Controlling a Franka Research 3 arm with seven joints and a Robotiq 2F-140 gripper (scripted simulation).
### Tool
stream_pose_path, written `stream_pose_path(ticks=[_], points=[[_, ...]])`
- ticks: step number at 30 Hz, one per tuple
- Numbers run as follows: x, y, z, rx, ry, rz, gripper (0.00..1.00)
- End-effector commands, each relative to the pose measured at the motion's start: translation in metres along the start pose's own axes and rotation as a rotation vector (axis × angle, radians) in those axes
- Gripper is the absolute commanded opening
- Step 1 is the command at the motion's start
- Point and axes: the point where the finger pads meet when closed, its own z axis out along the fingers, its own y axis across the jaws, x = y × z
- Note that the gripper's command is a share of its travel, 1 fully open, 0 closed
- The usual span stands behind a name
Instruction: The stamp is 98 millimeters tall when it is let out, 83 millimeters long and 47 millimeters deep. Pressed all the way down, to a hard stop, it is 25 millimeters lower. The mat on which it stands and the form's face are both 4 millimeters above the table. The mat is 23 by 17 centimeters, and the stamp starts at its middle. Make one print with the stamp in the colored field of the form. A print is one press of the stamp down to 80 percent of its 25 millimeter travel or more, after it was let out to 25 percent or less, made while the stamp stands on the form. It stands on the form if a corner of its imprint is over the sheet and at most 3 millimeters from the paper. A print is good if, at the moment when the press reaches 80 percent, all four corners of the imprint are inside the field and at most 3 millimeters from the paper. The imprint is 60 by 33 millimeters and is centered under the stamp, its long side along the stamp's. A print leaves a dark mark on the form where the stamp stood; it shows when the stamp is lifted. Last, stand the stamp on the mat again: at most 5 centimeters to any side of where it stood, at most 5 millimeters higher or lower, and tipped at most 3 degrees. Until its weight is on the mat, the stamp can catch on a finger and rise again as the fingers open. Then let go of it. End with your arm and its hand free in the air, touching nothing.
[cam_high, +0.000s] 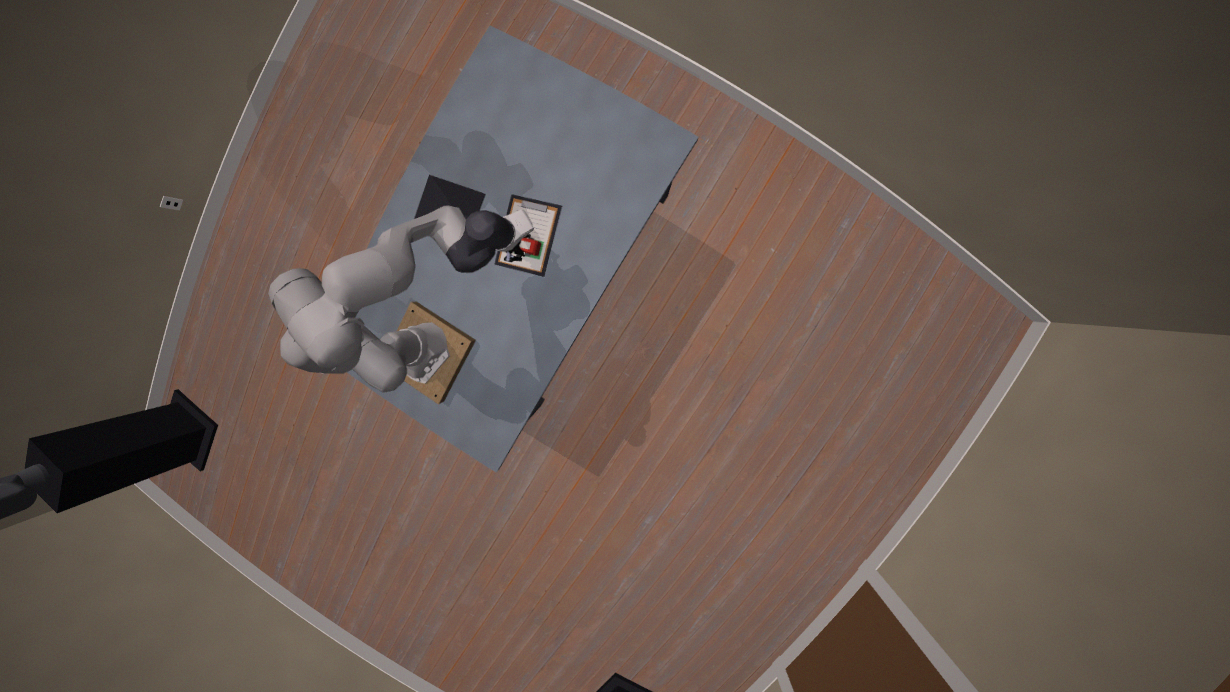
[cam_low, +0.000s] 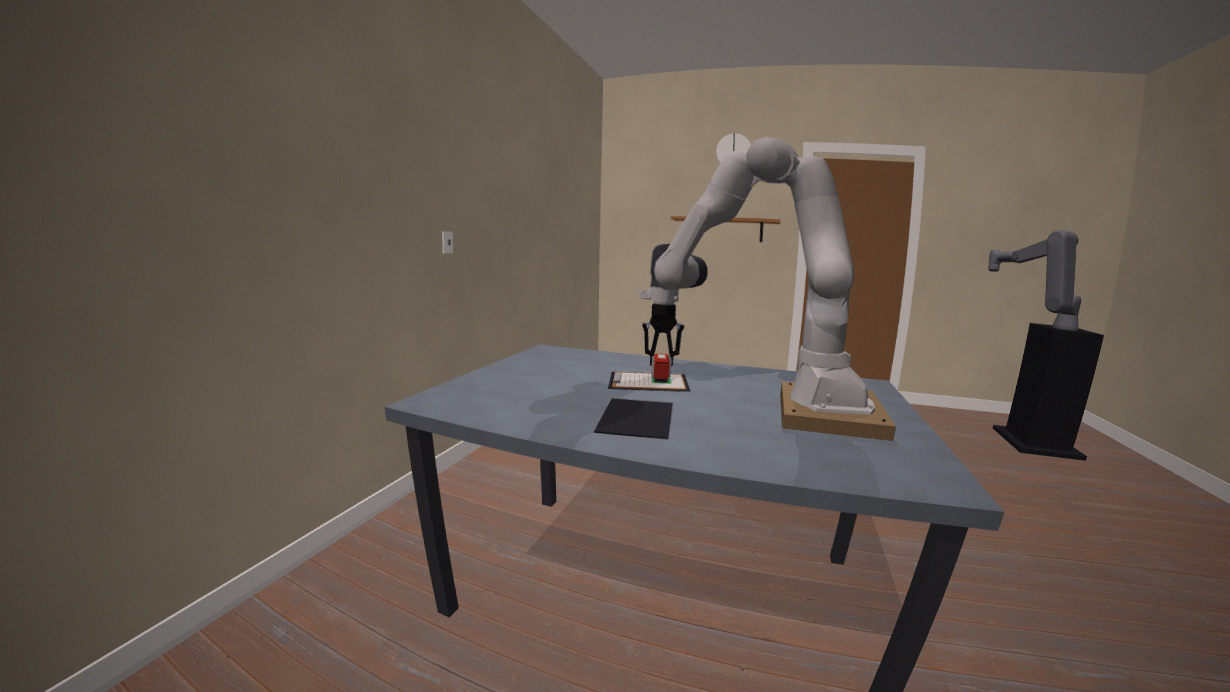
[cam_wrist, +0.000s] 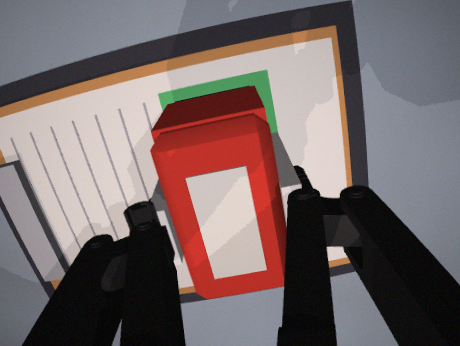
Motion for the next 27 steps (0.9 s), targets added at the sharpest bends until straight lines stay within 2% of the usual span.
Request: stream_pose_path(ticks=[1, 10, 27], points=[[-0.001, 0.000, -0.003, 0.000, -0.001, -0.003, 0.18], [-0.001, 0.000, -0.025, 0.000, -0.001, -0.003, 0.18], [-0.001, 0.000, -0.026, 0.000, -0.001, -0.003, 0.18]])
